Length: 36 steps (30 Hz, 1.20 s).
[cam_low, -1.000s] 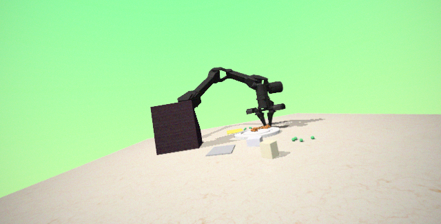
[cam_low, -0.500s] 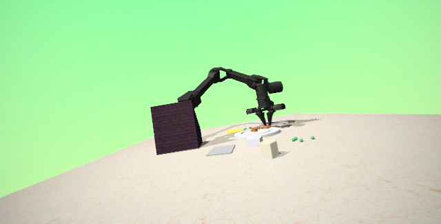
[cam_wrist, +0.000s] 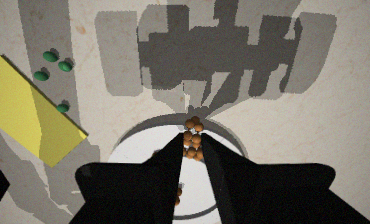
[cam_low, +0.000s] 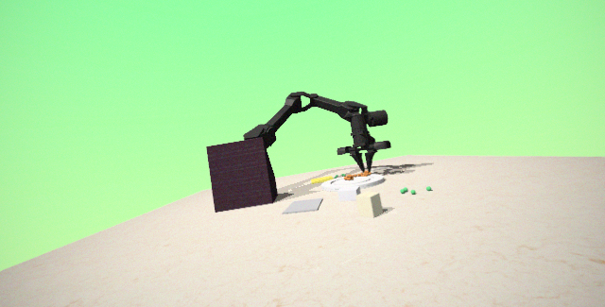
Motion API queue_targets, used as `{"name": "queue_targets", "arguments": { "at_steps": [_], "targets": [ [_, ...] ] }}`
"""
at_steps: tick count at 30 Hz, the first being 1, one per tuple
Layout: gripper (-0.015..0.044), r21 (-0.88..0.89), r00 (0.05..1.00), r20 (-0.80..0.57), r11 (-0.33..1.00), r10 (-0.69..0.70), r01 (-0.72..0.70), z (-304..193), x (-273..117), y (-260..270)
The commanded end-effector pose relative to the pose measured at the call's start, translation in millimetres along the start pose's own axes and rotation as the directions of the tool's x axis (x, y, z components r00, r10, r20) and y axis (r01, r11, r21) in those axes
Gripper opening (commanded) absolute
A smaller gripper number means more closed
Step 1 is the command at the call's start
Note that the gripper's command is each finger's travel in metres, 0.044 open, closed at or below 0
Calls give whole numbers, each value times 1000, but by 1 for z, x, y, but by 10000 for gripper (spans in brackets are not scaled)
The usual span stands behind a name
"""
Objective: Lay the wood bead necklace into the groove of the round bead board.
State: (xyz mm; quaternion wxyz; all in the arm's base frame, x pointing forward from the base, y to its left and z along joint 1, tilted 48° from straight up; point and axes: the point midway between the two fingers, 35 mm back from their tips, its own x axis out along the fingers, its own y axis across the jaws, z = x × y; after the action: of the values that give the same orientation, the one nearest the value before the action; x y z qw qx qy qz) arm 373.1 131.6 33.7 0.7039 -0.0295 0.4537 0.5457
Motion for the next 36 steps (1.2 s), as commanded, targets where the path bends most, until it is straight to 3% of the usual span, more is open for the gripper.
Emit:
{"name": "queue_targets", "arguments": {
  "at_steps": [1,24,36],
  "targets": [
    [0,-2,1000,8,1000,-7,7,1,-15,-2],
    [0,1,1000,6,1000,-7,7,-52,-19,8],
    [0,1,1000,6,1000,-6,6,-54,-6,8]
  ]
}}
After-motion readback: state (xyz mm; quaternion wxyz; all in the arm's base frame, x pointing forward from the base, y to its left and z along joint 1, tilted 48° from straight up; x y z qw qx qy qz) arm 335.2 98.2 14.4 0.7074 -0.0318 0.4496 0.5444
